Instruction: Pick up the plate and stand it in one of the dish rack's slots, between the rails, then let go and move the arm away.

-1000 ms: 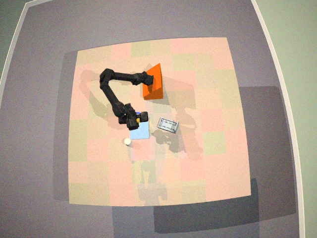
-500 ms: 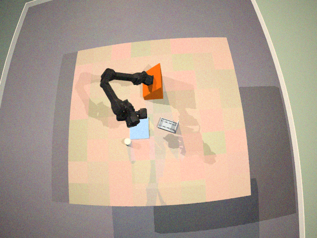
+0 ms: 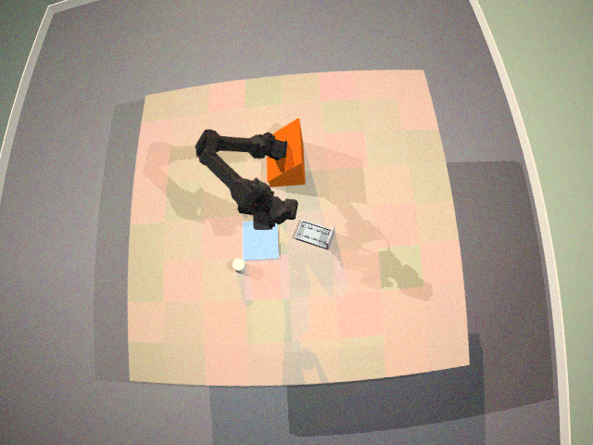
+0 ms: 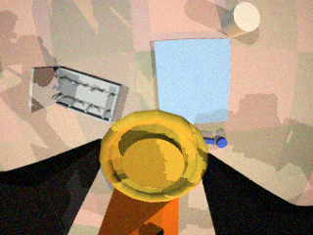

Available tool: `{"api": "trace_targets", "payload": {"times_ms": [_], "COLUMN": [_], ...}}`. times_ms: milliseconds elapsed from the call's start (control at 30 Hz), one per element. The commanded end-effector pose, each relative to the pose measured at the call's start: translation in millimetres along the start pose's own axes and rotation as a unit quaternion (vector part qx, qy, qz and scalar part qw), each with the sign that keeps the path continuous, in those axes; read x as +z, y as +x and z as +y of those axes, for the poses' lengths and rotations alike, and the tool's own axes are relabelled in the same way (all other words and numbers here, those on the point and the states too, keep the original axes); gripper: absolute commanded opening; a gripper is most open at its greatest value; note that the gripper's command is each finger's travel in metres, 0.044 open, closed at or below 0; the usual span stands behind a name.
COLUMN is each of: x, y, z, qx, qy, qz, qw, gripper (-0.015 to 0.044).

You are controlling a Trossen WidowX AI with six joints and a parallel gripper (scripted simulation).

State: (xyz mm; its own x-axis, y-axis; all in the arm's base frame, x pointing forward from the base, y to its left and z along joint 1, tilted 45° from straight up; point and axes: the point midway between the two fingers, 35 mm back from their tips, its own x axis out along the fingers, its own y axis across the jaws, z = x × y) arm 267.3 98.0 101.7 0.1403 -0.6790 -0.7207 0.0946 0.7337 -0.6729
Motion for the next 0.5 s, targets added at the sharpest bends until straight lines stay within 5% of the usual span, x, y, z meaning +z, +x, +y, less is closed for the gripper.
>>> {"api": "trace_targets", "payload": {"times_ms": [0,467], "x": [-22.1,-40.4], "y": [1.6,13.7], "z": [30.1,49.9], "qx": [-0.002,0.011], "qy": [0.054,0.063], "qz": [0.003,0.032], "qw": [0.999,0.997], "gripper": [0.0000,0.0000]}}
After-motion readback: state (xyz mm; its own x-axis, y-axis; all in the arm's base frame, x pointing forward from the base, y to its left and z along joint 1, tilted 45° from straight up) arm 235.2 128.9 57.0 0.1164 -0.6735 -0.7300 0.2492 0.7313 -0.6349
